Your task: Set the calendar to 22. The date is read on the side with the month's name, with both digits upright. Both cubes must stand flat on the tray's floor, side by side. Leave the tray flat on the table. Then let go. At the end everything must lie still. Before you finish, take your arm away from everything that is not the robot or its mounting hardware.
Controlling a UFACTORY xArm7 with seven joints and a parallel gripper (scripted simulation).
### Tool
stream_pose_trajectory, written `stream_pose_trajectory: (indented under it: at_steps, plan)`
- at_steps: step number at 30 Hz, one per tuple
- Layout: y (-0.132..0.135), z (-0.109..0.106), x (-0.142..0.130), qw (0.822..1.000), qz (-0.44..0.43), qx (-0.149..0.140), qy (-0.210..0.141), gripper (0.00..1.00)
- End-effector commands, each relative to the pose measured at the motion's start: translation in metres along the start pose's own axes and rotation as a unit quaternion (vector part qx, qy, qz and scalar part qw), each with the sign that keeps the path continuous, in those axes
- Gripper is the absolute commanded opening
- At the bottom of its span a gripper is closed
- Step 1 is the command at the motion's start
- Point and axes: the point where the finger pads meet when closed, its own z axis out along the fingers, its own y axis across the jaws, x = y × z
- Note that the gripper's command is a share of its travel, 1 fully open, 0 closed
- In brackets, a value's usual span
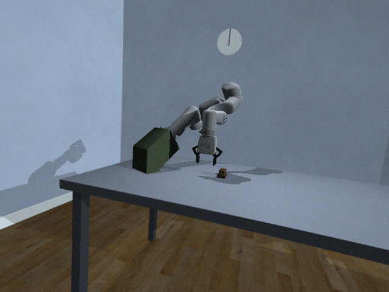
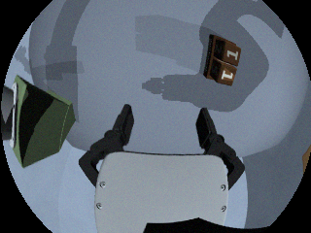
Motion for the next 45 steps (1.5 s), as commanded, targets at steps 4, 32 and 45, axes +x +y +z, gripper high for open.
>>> stream_pose_trajectory:
  at_steps: [4, 32, 45]
  plan:
    - [0.001, 0.015, -0.002, 1.000, 0.000, -0.002, -0.002, 1.00]
    - [0.001, 0.055, -0.002, 1.000, 0.000, -0.002, -0.002, 1.00]
    - [0.001, 0.055, -0.002, 1.000, 0.000, -0.002, -0.002, 1.00]
